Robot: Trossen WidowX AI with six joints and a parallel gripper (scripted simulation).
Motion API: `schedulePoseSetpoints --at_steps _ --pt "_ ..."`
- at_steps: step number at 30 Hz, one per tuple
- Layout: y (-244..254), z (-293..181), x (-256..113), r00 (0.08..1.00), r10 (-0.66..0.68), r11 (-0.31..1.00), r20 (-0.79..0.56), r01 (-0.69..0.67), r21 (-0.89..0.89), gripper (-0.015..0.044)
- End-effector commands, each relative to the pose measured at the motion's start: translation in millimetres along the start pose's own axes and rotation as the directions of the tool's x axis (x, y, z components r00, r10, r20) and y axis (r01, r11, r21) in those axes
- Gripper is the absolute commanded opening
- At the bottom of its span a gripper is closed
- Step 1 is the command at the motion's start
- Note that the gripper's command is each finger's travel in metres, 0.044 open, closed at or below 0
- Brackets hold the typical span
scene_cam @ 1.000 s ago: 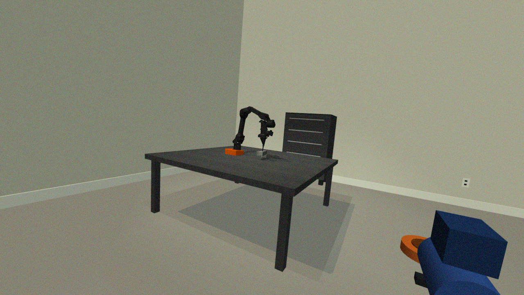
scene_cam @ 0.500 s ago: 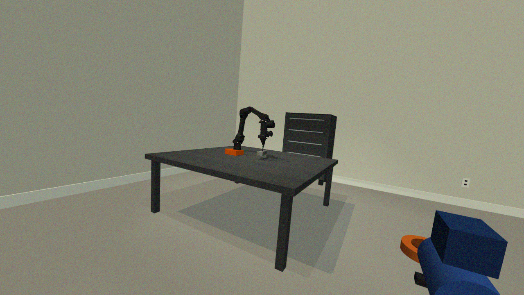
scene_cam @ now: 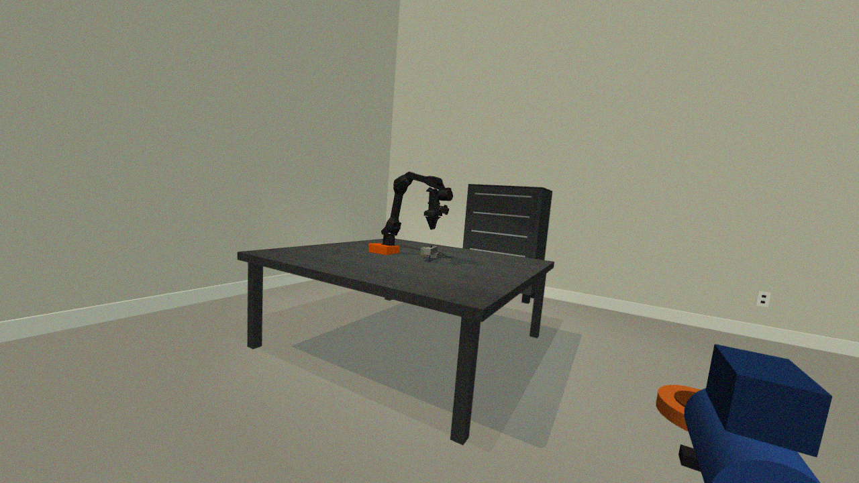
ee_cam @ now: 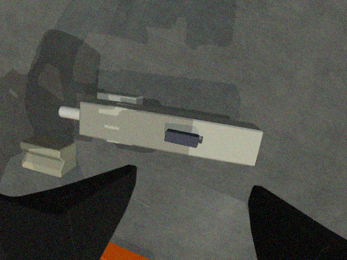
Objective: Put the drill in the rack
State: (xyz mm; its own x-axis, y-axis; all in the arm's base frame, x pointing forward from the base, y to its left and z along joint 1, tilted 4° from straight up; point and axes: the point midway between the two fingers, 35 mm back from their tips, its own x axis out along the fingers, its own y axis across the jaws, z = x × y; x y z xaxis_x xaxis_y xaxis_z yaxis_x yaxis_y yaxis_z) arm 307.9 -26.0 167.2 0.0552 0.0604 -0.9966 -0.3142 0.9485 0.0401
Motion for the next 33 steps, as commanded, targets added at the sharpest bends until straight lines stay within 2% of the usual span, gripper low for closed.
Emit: schedulePoseSetpoints --at_steps 1,4,6,10,12,13,33 --pt "8 2 10 1.000 0.005 0.997 -0.009 -0.005 -0.081 0.0368" --pt "46 11 34 1.000 0.009 0.900 -0.011 -0.013 -0.436 0.0440" --pt "75 13 51 1.000 0.012 0.753 -0.013 -0.017 -0.657 0.0440" --pt "130 5 85 1.000 0.018 0.317 -0.017 -0.022 -0.948 0.0440" --pt "154 -3 99 1.000 0.021 0.084 -0.019 -0.021 -0.996 0.0440" --pt "160 -6 103 1.000 0.022 0.021 -0.020 -0.020 -1.000 0.0440" --pt "161 -6 108 1.000 0.022 0.000 -0.020 -0.020 -1.000 0.0440"
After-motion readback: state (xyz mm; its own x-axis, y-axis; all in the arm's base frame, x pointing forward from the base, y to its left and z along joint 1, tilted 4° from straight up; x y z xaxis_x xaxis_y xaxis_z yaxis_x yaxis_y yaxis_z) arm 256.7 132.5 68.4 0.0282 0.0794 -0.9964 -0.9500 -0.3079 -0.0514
